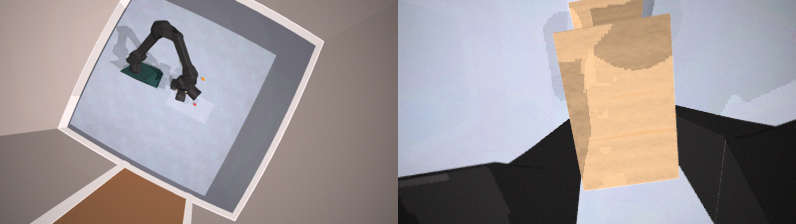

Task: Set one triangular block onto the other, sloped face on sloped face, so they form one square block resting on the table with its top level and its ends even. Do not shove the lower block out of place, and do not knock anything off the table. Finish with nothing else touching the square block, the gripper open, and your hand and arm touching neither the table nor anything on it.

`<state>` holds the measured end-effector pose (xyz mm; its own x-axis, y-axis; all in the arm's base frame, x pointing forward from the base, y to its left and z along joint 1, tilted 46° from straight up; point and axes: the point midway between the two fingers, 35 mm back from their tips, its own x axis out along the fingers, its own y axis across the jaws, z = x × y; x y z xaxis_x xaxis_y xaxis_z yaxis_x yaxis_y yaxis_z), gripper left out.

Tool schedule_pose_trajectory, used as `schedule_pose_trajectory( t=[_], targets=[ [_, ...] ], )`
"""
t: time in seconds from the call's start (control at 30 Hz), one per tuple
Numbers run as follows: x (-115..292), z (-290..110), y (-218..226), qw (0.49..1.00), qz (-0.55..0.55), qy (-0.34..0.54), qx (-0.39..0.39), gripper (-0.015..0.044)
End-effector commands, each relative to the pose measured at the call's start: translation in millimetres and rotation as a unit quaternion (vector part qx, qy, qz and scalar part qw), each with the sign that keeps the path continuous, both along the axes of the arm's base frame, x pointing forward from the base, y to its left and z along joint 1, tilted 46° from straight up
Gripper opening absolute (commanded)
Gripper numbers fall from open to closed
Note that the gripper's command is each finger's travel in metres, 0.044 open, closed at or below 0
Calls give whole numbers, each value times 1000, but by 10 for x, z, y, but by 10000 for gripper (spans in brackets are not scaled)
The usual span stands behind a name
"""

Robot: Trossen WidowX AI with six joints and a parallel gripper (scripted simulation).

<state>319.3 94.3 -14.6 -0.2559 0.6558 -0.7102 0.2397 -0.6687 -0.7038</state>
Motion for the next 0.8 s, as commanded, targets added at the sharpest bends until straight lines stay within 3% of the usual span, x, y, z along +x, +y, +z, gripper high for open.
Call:
schedule_pose_trajectory(
  t=[0.0,0.77],
  targets=[
    [-54,-65,92,1000,-2,-1,2,0],
    [-106,-132,160,1000,-4,-3,-4,0]
  ],
)
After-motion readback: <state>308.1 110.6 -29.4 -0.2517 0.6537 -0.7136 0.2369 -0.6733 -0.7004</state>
